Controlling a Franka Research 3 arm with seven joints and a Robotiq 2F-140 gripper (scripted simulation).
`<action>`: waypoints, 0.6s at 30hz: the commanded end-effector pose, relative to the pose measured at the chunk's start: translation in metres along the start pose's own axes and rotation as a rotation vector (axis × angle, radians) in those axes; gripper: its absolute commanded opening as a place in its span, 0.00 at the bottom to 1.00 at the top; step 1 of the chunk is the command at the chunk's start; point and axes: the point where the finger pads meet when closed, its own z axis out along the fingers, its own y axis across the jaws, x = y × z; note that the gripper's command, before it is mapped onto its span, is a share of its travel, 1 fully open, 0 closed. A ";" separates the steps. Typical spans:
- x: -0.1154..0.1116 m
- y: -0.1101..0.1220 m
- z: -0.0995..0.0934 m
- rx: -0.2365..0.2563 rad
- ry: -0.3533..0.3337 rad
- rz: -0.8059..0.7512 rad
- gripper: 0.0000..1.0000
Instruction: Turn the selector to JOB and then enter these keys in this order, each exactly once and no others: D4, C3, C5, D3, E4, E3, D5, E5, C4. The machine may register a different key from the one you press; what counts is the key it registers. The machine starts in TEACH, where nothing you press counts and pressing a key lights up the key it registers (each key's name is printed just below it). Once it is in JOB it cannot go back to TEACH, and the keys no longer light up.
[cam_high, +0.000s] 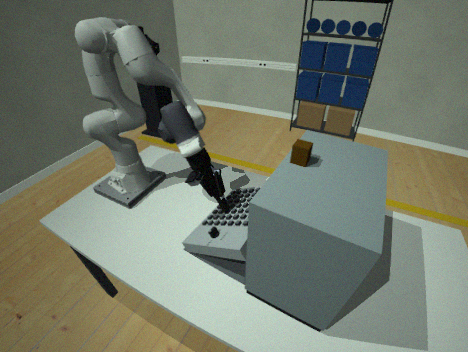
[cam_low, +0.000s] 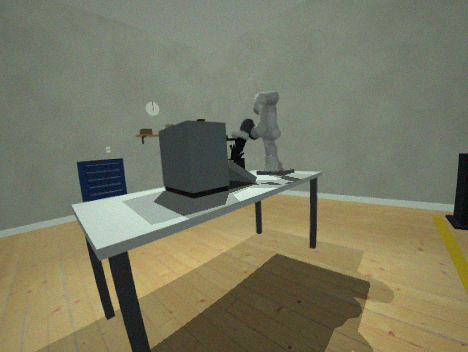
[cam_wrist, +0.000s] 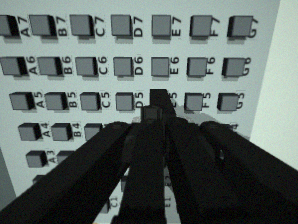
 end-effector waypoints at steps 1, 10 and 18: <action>0.000 0.001 -0.002 -0.003 -0.001 0.001 0.10; 0.000 0.001 -0.015 -0.003 -0.002 0.001 0.10; 0.000 0.001 -0.026 -0.003 -0.002 0.001 0.10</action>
